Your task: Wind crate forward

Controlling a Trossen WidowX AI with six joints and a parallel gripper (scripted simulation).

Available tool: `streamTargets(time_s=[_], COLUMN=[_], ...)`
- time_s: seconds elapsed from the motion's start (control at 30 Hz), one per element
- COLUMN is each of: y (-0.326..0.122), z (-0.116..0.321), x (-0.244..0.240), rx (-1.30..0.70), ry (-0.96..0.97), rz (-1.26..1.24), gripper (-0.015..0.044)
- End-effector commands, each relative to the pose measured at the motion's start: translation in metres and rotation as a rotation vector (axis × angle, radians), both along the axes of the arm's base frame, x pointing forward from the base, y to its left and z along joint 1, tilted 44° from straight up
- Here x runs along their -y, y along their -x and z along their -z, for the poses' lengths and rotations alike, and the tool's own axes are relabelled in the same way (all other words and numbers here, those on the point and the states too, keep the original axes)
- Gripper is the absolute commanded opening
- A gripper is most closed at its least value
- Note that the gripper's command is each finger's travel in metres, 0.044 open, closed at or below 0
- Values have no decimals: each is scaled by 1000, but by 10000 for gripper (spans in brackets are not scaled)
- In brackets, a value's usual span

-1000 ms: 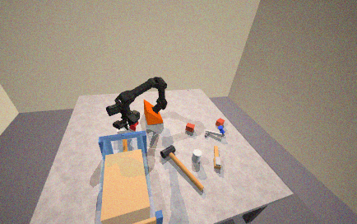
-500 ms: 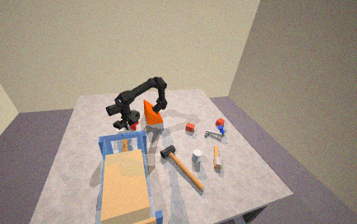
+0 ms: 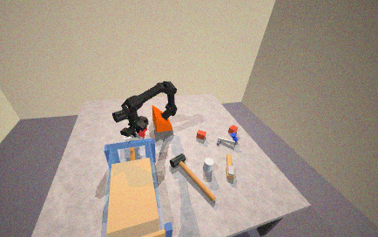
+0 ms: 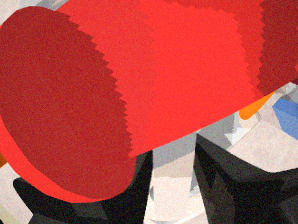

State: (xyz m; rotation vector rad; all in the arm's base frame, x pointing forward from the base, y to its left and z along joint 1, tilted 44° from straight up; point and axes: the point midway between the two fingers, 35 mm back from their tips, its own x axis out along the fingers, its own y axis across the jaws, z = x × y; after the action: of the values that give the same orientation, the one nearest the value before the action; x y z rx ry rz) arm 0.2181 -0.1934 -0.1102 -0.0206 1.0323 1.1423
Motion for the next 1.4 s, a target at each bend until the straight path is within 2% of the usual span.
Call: streamTargets(time_s=[0.0,0.87,1.37], y=[1,-2,-1], z=[2,4,1], x=[-4,-2,0], rx=[6,-51,-44], ry=[-1,1,3], rz=[-20,41,45], gripper=[0,0,394])
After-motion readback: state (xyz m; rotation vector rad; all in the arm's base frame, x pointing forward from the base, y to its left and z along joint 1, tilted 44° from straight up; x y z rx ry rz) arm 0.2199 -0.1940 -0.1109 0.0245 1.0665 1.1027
